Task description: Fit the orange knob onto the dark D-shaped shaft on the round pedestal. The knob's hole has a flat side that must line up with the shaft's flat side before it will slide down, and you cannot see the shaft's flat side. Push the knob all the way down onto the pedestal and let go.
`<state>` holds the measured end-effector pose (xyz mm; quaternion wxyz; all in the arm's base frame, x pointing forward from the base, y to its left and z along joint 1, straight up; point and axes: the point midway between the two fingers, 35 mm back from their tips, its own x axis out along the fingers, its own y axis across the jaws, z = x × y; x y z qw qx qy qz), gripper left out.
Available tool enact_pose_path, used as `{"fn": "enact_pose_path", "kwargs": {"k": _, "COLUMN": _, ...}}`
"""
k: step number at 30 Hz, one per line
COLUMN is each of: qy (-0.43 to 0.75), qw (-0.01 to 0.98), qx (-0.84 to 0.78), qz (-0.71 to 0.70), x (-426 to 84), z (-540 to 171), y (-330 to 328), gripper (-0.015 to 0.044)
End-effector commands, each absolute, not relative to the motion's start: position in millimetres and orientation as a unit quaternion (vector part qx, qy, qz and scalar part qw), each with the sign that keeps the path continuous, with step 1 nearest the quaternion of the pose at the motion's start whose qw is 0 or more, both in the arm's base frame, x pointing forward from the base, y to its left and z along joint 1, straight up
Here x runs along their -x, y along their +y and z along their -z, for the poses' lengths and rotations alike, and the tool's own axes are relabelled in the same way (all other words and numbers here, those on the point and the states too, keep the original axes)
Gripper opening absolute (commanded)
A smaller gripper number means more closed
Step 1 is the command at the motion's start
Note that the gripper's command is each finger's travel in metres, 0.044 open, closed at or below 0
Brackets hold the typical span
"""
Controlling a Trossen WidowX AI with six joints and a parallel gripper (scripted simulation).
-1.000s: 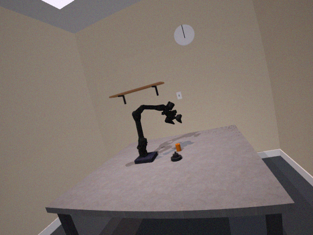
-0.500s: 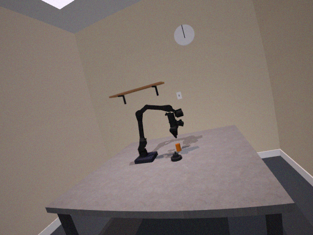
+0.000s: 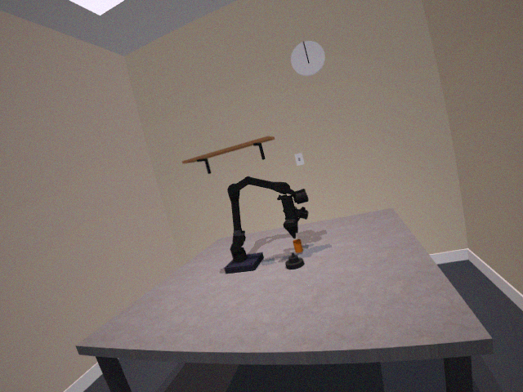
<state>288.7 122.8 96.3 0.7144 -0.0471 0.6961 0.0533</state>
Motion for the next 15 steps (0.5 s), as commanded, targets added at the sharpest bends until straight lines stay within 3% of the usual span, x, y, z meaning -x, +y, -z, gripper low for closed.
{"fn": "enact_pose_path", "kwargs": {"k": 1, "qy": 0.699, "qw": 0.712, "qx": 0.048, "qz": -0.051, "x": -287.4, "z": -84.2, "y": 122.9, "gripper": 0.044}}
{"fn": "enact_pose_path", "kwargs": {"k": 15, "qy": 0.698, "qw": 0.712, "qx": 0.048, "qz": -0.051, "x": -289.1, "z": -65.5, "y": 123.8, "gripper": 0.044}}
